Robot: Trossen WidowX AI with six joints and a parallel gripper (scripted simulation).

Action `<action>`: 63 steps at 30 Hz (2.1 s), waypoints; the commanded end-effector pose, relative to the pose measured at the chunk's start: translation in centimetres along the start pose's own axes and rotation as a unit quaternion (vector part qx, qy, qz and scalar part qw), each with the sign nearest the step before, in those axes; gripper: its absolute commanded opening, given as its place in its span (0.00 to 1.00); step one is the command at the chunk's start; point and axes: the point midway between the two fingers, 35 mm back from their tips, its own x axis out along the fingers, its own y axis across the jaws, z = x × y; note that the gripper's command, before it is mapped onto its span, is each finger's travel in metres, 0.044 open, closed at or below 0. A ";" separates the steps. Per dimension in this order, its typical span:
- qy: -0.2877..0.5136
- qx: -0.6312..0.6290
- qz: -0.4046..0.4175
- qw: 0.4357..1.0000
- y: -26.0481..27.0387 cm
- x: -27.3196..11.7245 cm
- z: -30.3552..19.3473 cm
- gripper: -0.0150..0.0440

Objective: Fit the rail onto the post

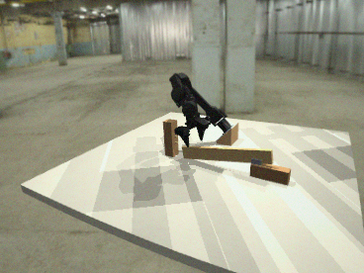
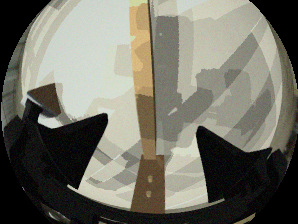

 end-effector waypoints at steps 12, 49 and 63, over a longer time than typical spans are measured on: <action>0.038 -0.088 -0.010 0.995 1.0 0.3 0.0 1.00; 0.038 -0.087 -0.010 0.995 0.8 6.2 -0.4 1.00; 0.039 -0.087 -0.010 0.995 0.8 6.9 -0.5 0.64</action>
